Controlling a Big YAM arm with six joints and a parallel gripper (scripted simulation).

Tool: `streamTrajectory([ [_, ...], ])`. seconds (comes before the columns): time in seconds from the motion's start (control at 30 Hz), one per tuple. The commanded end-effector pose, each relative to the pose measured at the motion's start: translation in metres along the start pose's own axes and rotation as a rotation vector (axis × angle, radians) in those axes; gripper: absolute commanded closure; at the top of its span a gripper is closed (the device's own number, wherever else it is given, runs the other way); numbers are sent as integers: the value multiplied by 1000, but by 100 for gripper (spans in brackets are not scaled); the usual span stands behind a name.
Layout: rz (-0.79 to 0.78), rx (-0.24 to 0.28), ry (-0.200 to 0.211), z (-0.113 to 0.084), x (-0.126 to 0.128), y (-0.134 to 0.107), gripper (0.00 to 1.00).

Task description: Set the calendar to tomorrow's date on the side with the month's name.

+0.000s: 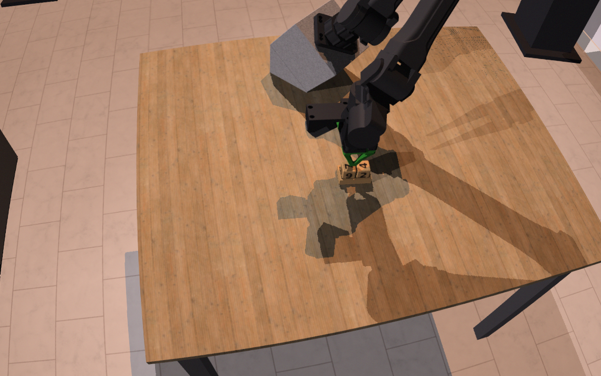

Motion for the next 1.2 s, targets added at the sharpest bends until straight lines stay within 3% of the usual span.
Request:
streamTrajectory([
  [0.0,8,-3,9,6,4,0,55],
  [0.23,11,-3,5,14,2,0,55],
  [0.27,9,-8,42,6,16,1,55],
  [0.47,9,-3,7,21,3,0,55],
  [1.17,11,-4,16,22,5,1,55],
])
Point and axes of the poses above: the point where the finger pads meet when closed, its own z axis out along the fingers, its own x axis across the jaws, y = z × x, the point moved 5 cm from there along -z, back along the fingers, and after that the axes turned 10 degrees about z, right-handed, at the moved point
